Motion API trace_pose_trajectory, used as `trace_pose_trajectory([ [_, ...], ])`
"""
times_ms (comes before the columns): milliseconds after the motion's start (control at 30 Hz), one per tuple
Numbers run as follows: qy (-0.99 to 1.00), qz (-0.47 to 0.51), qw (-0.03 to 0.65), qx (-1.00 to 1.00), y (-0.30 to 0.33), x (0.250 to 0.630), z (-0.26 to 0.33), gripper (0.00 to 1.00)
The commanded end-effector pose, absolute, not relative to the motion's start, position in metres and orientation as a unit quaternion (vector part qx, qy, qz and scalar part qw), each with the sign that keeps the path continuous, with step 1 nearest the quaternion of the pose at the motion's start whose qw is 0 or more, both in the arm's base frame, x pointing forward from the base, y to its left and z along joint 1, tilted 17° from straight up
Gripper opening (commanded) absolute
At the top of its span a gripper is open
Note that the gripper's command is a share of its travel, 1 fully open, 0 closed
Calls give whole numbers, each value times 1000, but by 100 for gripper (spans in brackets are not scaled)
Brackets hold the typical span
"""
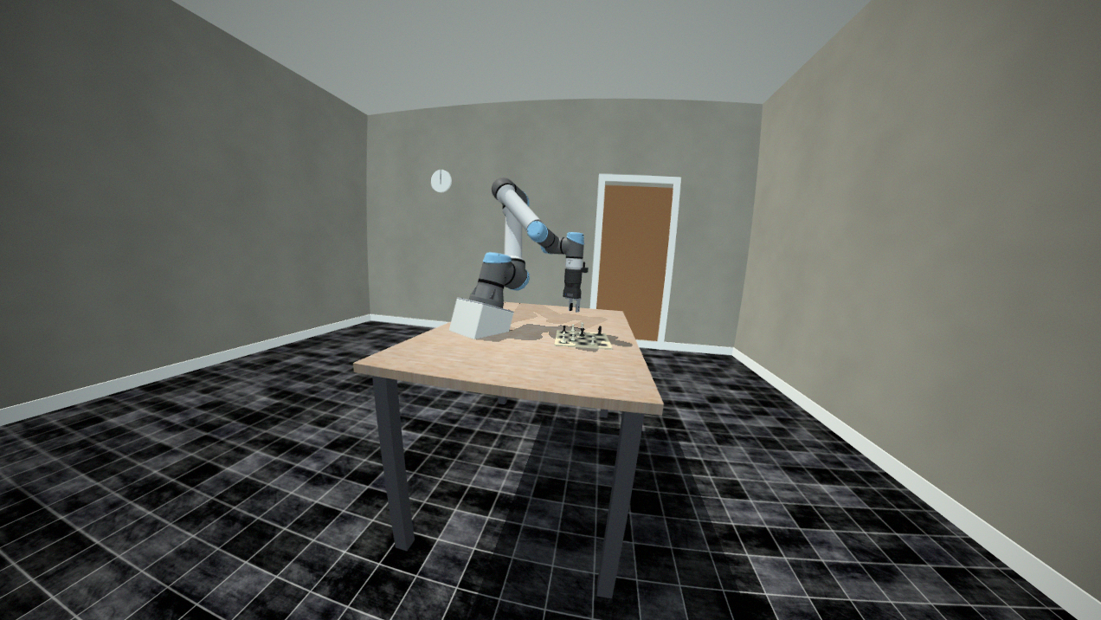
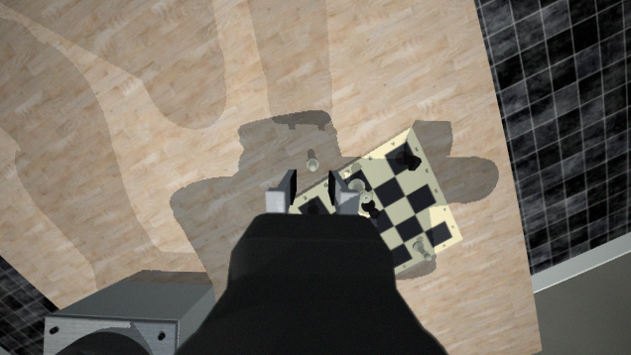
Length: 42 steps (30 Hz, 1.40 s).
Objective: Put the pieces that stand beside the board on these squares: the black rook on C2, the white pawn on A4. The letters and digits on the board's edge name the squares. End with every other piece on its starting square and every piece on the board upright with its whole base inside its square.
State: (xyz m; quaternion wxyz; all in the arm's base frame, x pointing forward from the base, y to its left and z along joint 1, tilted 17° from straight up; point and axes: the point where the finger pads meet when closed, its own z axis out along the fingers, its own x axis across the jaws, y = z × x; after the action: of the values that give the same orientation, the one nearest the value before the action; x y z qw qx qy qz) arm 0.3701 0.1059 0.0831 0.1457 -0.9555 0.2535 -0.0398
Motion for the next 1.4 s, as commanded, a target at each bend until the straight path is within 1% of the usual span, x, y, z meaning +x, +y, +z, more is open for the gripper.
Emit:
trace_pose_trajectory([
  [0,254,-40,146,-955,106,370,83,68],
  [1367,254,-40,145,-955,107,371,79,68],
])
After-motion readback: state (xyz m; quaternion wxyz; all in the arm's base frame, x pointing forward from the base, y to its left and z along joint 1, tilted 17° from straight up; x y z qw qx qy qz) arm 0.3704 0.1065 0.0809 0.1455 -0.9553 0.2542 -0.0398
